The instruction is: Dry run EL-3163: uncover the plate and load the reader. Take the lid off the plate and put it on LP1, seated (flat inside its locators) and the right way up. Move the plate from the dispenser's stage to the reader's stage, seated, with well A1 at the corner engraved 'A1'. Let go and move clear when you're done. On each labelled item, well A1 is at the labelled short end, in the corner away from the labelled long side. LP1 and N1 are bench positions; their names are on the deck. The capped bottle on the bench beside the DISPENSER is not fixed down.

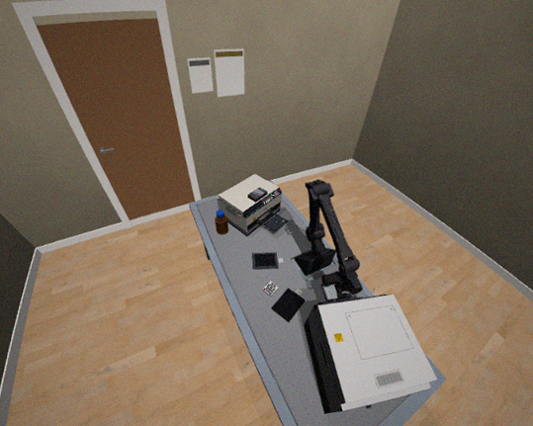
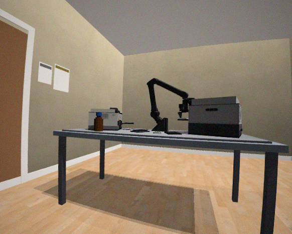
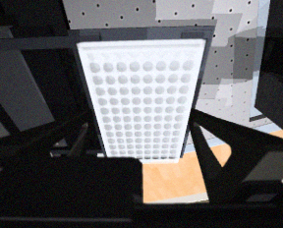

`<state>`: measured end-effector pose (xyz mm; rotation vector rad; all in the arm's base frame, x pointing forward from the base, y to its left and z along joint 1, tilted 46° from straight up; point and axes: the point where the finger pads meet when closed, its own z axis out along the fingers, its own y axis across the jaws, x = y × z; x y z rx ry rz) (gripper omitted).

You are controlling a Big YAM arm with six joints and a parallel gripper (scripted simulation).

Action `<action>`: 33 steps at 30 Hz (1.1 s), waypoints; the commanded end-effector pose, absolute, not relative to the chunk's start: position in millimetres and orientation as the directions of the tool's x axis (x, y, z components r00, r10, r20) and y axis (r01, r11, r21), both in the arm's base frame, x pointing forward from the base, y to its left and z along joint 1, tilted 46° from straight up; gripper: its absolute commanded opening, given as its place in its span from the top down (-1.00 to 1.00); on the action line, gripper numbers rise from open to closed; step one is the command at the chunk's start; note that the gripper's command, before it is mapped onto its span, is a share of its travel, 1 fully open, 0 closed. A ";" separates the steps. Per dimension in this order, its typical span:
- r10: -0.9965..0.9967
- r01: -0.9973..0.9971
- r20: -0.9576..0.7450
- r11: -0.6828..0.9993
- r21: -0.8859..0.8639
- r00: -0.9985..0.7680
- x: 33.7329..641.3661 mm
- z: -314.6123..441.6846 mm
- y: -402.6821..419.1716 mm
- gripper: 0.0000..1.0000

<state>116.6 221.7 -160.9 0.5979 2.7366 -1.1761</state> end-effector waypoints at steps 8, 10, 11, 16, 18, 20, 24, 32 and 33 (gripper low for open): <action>0.345 0.428 -0.261 0.625 -0.653 -0.901 126.8 -166.9 238.0 -1.00; 0.346 0.430 -0.263 0.620 -0.656 -0.900 126.3 -165.9 237.1 -1.00; 0.346 0.430 -0.263 0.620 -0.657 -0.900 126.2 -165.6 237.1 -1.00; 0.354 0.433 -0.259 0.621 -0.653 -0.899 125.5 -162.3 240.0 -1.00; 0.349 0.433 -0.263 0.629 -0.646 -0.900 126.7 -159.1 244.3 -1.00; 0.349 0.433 -0.263 0.629 -0.646 -0.900 126.7 -159.1 244.3 -1.00; 0.332 0.421 -0.262 0.648 -0.634 -0.906 125.8 -153.4 254.1 -1.00; 0.336 0.421 -0.258 0.643 -0.640 -0.906 123.0 -147.3 256.5 -1.00; 0.340 0.425 -0.259 0.642 -0.638 -0.904 124.5 -149.0 256.5 -1.00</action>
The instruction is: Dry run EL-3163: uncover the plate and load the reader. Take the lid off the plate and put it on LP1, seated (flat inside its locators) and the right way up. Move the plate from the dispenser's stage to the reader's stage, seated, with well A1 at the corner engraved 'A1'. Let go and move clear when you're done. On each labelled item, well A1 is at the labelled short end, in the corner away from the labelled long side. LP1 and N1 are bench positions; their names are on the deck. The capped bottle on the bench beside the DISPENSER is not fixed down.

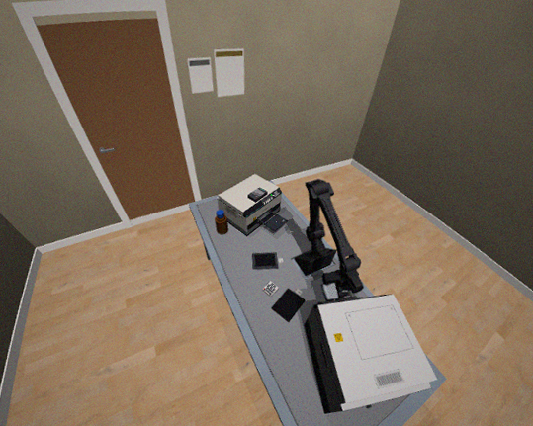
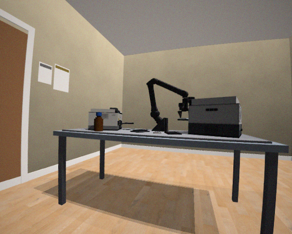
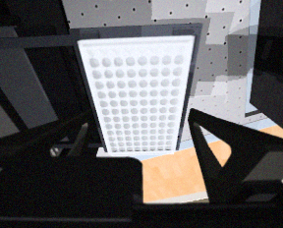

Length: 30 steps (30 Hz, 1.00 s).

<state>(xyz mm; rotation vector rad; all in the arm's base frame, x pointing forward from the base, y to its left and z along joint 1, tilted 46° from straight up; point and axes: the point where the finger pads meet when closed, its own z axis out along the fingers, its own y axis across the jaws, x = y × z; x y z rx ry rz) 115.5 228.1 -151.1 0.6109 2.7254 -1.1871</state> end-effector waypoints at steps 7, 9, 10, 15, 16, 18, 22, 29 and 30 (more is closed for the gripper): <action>0.350 0.434 -0.264 0.629 -0.645 -0.899 128.7 -147.4 251.2 -1.00; 0.354 0.435 -0.261 0.630 -0.644 -0.898 128.5 -146.1 252.6 -1.00; 0.357 0.435 -0.258 0.630 -0.643 -0.898 128.2 -145.1 254.3 -1.00; 0.348 0.432 -0.261 0.641 -0.634 -0.901 128.5 -141.9 261.3 -1.00; 0.345 0.430 -0.261 0.646 -0.630 -0.902 127.9 -142.3 263.2 -1.00; 0.337 0.424 -0.261 0.649 -0.631 -0.905 125.8 -140.9 265.3 -1.00; 0.327 0.416 -0.261 0.645 -0.641 -0.908 122.0 -140.9 263.0 -1.00; 0.332 0.420 -0.262 0.636 -0.647 -0.906 123.7 -133.4 266.9 -1.00; 0.340 0.424 -0.259 0.636 -0.644 -0.904 124.8 -130.3 270.6 -1.00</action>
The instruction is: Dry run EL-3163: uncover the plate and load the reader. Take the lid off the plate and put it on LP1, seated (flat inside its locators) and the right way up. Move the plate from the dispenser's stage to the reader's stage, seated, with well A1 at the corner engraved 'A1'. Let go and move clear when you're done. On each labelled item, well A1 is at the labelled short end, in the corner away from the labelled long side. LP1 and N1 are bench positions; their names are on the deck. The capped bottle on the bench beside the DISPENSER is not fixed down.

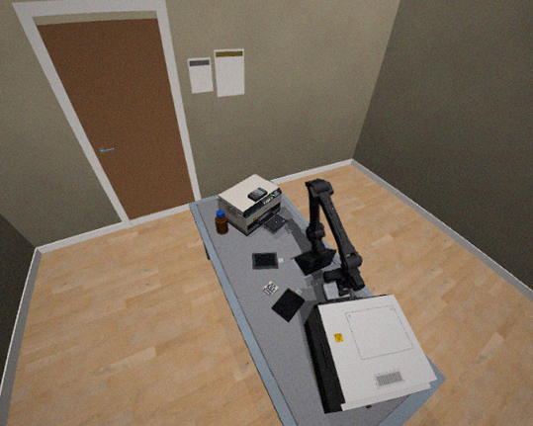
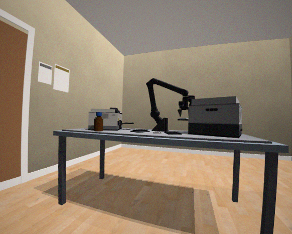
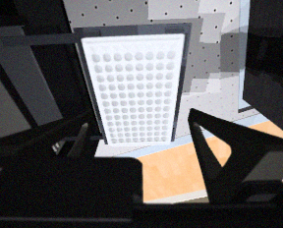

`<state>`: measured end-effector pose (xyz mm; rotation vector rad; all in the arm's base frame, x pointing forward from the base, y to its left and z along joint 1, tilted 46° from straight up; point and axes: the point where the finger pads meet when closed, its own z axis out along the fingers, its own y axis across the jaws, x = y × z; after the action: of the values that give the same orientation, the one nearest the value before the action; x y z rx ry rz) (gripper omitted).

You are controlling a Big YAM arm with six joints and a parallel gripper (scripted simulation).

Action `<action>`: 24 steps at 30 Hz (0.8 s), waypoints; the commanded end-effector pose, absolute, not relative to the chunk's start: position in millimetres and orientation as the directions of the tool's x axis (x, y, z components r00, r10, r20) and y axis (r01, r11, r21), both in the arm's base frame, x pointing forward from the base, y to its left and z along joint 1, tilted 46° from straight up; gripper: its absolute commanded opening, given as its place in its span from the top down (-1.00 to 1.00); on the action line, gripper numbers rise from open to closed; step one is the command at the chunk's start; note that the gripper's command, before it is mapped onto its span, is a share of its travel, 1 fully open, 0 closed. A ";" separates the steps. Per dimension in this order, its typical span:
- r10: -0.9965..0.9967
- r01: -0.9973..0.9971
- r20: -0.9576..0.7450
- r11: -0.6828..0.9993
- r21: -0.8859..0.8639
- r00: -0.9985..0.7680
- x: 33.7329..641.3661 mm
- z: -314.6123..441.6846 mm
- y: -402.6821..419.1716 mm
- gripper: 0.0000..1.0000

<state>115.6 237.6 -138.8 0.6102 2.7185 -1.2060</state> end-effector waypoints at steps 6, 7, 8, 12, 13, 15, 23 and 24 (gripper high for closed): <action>0.338 0.424 -0.260 0.651 -0.630 -0.905 126.3 -113.6 290.7 -1.00; 0.338 0.424 -0.260 0.651 -0.630 -0.905 126.3 -113.6 290.7 -1.00; 0.338 0.424 -0.260 0.651 -0.630 -0.905 126.3 -113.6 290.7 -1.00; 0.323 0.412 -0.261 0.624 -0.664 -0.910 120.0 -113.9 281.2 -1.00; 0.322 0.411 -0.261 0.622 -0.666 -0.910 119.9 -112.5 283.2 -1.00; 0.321 0.410 -0.261 0.623 -0.666 -0.910 120.6 -109.9 289.2 -1.00; 0.339 0.424 -0.259 0.642 -0.638 -0.904 128.6 -84.6 314.6 -1.00; 0.339 0.424 -0.259 0.642 -0.638 -0.904 128.6 -84.6 314.6 -1.00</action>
<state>123.1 285.6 -96.6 0.6195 2.7225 -1.1913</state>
